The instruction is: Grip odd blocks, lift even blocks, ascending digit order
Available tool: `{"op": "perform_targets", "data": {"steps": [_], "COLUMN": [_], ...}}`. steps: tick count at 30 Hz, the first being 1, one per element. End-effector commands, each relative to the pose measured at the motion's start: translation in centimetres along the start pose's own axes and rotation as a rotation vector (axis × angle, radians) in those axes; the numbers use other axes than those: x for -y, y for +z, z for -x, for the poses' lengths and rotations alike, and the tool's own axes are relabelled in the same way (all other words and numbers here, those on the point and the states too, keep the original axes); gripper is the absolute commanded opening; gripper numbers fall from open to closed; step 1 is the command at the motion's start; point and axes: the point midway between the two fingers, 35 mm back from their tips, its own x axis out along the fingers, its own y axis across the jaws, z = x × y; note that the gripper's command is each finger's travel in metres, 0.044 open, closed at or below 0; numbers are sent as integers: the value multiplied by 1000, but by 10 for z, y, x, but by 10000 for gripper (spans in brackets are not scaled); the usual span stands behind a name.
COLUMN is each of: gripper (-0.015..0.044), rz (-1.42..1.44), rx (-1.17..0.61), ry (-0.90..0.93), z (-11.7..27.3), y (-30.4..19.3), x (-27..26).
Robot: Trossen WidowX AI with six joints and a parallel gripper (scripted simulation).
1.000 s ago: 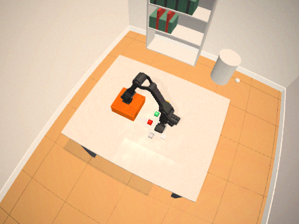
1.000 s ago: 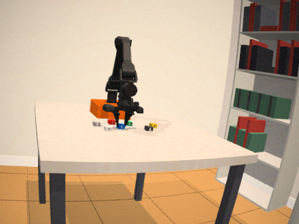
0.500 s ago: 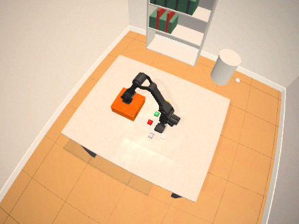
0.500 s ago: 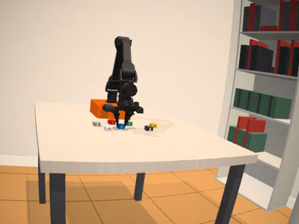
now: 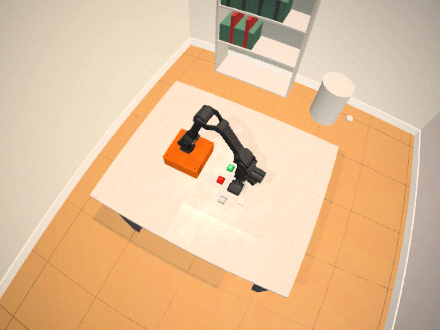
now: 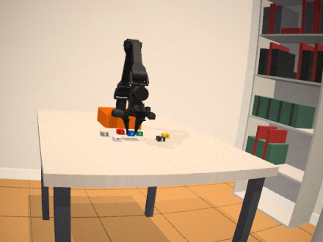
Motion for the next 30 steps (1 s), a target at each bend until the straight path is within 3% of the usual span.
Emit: {"op": "perform_targets", "data": {"steps": [1, 28, 30], "gripper": [120, 120, 172], "rz": [5, 5, 5], "rx": [-1, -2, -2], "ry": [-1, -1, -1], "z": [1, -14, -14], "y": [0, 0, 0], "x": [0, 0, 0]}}
